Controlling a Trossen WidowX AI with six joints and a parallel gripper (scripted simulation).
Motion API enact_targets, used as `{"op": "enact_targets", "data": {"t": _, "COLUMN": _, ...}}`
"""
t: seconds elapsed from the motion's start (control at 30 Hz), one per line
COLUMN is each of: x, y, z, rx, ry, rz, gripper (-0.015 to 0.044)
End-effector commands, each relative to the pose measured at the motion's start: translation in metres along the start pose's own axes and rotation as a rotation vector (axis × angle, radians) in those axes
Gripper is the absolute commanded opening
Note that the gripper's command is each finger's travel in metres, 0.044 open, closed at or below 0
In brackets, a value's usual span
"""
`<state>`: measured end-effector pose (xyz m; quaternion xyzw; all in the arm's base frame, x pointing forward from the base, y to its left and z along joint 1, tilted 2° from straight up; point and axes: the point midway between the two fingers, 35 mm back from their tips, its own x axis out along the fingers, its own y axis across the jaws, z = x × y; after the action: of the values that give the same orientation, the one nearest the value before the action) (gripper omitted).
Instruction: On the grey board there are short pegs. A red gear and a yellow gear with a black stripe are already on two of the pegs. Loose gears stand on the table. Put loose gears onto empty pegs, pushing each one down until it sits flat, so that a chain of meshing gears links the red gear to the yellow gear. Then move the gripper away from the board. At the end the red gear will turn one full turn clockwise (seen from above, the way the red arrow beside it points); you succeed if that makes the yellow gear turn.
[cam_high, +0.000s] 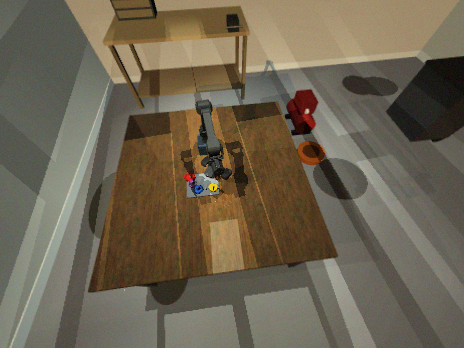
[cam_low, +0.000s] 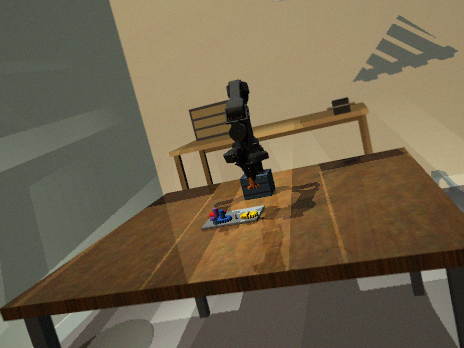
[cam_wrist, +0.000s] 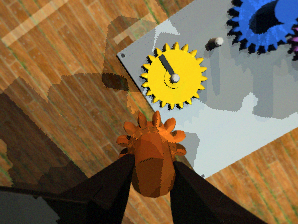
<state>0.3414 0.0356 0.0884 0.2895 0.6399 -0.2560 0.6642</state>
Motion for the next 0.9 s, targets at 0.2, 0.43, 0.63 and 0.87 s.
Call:
{"op": "enact_targets", "data": {"t": 0.2, "x": 0.015, "y": -0.012, "z": 0.023, "rx": -0.004, "ry": 0.001, "rz": -0.001, "gripper": 0.0000}}
{"op": "enact_targets", "data": {"t": 0.43, "x": 0.024, "y": -0.023, "z": 0.039, "rx": -0.004, "ry": 0.000, "rz": -0.002, "gripper": 0.0000}}
{"op": "enact_targets", "data": {"t": 0.63, "x": 0.033, "y": -0.032, "z": 0.053, "rx": -0.004, "ry": -0.001, "rz": -0.002, "gripper": 0.0000}}
{"op": "enact_targets", "data": {"t": 0.87, "x": 0.042, "y": -0.045, "z": 0.067, "rx": -0.004, "ry": -0.002, "rz": -0.003, "gripper": 0.0000}}
